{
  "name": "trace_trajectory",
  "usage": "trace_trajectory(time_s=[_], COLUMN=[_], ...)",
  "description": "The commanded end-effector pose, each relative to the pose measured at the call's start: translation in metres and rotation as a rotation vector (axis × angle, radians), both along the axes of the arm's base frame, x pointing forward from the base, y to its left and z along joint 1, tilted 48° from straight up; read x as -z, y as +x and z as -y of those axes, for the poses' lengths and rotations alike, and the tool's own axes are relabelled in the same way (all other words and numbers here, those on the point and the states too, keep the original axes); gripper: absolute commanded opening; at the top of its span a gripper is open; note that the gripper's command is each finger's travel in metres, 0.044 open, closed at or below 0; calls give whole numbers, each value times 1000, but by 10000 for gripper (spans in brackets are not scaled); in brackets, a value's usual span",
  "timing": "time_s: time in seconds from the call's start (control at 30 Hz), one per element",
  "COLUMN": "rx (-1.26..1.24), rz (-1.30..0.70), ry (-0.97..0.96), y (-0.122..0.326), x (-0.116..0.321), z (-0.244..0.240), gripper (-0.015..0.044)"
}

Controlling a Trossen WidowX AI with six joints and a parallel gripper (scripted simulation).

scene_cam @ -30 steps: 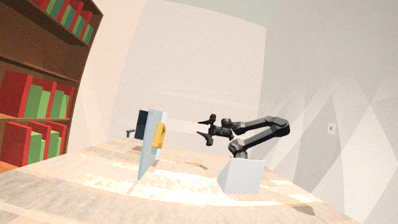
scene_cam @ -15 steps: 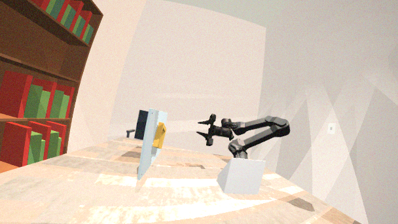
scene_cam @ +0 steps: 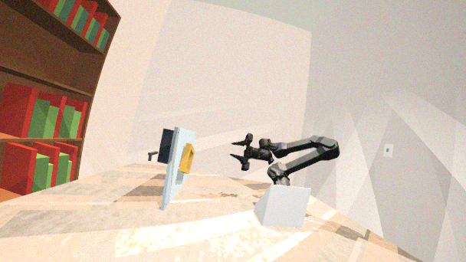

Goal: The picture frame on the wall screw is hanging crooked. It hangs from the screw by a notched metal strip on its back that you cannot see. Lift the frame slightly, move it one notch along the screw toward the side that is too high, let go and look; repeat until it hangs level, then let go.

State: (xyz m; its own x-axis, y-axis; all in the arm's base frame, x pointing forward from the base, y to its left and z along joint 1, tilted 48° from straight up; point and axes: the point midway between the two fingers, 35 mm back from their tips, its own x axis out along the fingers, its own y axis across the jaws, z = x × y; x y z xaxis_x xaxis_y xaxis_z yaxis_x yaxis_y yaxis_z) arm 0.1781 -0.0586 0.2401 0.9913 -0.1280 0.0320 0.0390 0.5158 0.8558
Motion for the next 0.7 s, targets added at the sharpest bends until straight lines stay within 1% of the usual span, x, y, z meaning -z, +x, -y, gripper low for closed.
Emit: trace_trajectory(time_s=[0.0, 0.23, 0.47, 0.67], rx=[3, 1, 8, 3], rz=[-1, -2, -13, 1], ry=[-5, -4, -22, -4], y=[0, 3, 41, 68], x=[0, 1, 12, 27], z=[0, 3, 30, 38], gripper=[260, 260, 260, 260])
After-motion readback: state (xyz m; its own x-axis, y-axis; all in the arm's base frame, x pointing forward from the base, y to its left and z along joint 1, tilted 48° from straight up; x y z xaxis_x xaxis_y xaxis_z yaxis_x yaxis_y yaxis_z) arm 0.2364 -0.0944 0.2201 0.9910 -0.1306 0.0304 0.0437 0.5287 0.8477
